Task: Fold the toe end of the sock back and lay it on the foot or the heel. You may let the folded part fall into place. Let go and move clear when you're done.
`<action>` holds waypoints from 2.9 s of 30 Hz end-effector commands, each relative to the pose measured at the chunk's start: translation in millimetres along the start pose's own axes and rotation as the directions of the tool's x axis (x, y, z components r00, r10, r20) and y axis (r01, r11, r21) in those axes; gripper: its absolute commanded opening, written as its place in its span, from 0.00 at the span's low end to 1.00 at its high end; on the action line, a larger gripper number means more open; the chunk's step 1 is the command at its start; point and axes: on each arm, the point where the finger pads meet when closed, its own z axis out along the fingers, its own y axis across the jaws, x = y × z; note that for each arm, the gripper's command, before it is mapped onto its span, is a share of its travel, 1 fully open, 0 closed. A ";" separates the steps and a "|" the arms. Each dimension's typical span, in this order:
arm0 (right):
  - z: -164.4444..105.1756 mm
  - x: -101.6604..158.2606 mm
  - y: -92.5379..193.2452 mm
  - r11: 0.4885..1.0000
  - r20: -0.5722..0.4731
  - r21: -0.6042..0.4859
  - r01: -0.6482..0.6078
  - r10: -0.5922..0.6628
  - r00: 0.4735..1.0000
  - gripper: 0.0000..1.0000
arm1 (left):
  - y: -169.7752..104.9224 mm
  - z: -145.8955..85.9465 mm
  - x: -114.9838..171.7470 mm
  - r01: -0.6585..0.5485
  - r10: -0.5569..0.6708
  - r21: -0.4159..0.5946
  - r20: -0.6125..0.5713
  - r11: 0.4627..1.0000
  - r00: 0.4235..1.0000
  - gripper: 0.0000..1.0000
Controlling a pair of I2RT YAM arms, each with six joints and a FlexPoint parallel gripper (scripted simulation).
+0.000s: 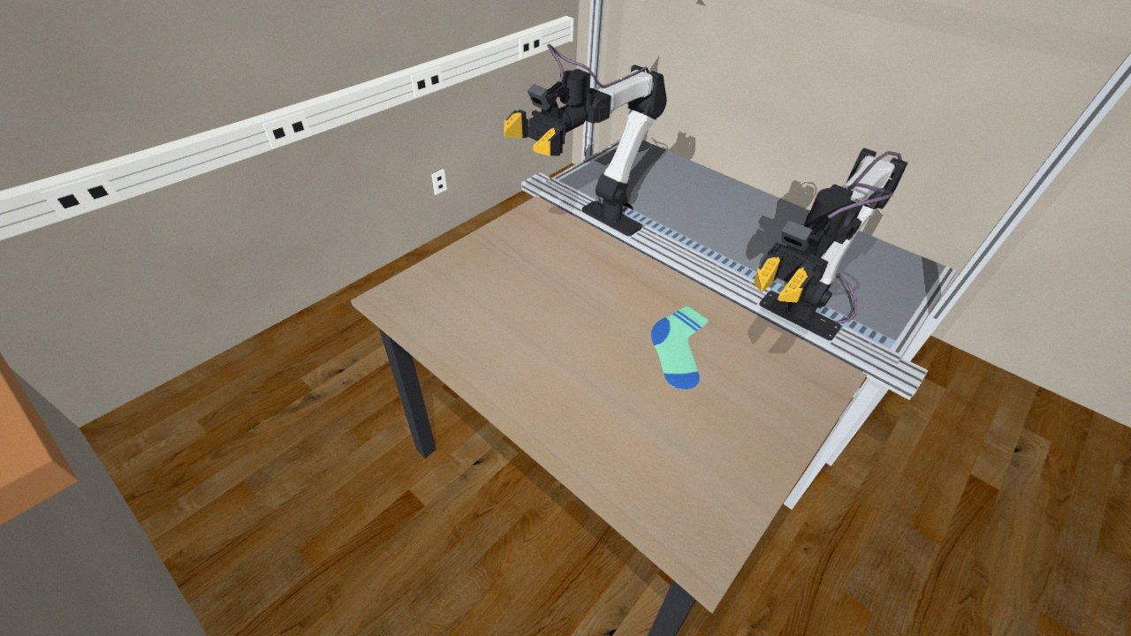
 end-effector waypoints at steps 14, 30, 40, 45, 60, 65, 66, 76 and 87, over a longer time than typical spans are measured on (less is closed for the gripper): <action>-1.9 -7.2 1.0 1.000 0.019 -0.003 0.002 -0.002 1.000 1.00 | -37.0 50.2 81.6 -0.164 0.233 0.189 -0.435 0.968 0.870 0.34; -1.9 -7.2 1.0 1.000 0.019 -0.003 0.002 -0.002 1.000 1.00 | -72.8 63.3 175.8 -0.168 0.469 0.458 -0.694 0.873 0.547 0.34; -1.9 -7.2 1.0 1.000 0.019 -0.003 0.002 -0.002 1.000 1.00 | -91.2 51.4 228.9 -0.081 0.608 0.614 -0.738 0.785 0.293 0.34; -1.9 -7.2 1.0 1.000 0.019 -0.003 0.002 -0.002 1.000 1.00 | -102.9 35.6 259.5 0.015 0.695 0.702 -0.709 0.712 0.119 0.34; -1.9 -7.2 1.0 1.000 0.019 -0.003 0.002 -0.002 1.000 1.00 | -109.1 41.2 271.0 0.028 0.684 0.690 -0.722 0.724 0.104 0.34; -1.9 -7.2 1.0 1.000 0.019 -0.003 0.002 -0.002 1.000 1.00 | -106.9 44.9 258.2 0.000 0.694 0.702 -0.704 0.712 0.147 0.34; -1.9 -7.2 1.0 1.000 0.019 -0.003 0.002 -0.002 1.000 1.00 | -106.9 45.2 257.8 -0.001 0.694 0.702 -0.704 0.712 0.148 0.34; -1.9 -7.2 1.0 1.000 0.019 -0.003 0.002 -0.002 1.000 1.00 | -107.7 56.2 311.4 0.004 0.694 0.702 -0.706 0.712 0.142 0.34; -1.9 -7.2 1.0 1.000 0.019 -0.003 0.002 -0.002 1.000 1.00 | -109.7 61.3 303.5 -0.020 0.691 0.700 -0.700 0.714 0.181 0.34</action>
